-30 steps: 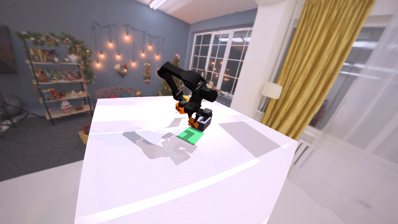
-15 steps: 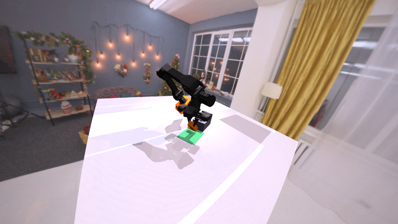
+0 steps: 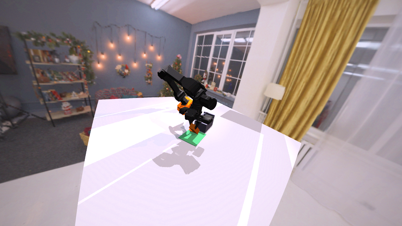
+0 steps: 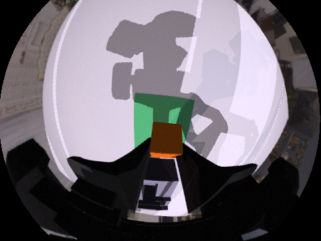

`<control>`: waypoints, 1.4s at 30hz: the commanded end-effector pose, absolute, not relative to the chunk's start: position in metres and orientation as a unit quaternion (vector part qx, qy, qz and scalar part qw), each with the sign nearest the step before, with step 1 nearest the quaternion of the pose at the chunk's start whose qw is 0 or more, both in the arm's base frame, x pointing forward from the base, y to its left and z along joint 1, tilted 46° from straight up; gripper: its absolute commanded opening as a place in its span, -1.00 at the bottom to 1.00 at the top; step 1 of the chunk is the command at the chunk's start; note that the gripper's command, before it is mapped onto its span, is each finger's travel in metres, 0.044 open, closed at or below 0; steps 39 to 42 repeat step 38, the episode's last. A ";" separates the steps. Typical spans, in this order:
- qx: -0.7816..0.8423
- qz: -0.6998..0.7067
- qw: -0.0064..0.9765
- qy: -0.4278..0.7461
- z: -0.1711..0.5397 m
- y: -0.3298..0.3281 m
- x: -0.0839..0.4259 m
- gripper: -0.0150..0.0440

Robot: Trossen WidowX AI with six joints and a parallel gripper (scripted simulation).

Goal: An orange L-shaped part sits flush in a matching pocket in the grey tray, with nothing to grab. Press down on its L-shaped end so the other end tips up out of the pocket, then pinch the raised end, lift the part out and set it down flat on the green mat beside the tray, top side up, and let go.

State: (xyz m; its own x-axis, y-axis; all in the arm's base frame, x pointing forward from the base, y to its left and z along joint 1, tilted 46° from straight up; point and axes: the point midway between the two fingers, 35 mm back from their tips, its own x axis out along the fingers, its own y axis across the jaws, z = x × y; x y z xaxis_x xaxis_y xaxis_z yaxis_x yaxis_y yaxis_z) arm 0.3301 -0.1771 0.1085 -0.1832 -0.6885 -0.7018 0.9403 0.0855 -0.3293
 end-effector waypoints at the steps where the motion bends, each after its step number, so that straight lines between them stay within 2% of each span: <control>1: 0.158 -0.658 0.619 0.399 0.109 -0.177 0.330 0.04; 10: 0.159 -0.656 0.620 0.400 0.136 -0.150 0.341 0.84; 11: 0.158 -0.656 0.620 0.400 0.146 -0.140 0.344 0.86; 16: 0.156 -0.657 0.621 0.399 0.171 -0.115 0.347 0.86; 42: 0.155 -0.653 0.627 0.396 0.168 -0.119 0.348 0.86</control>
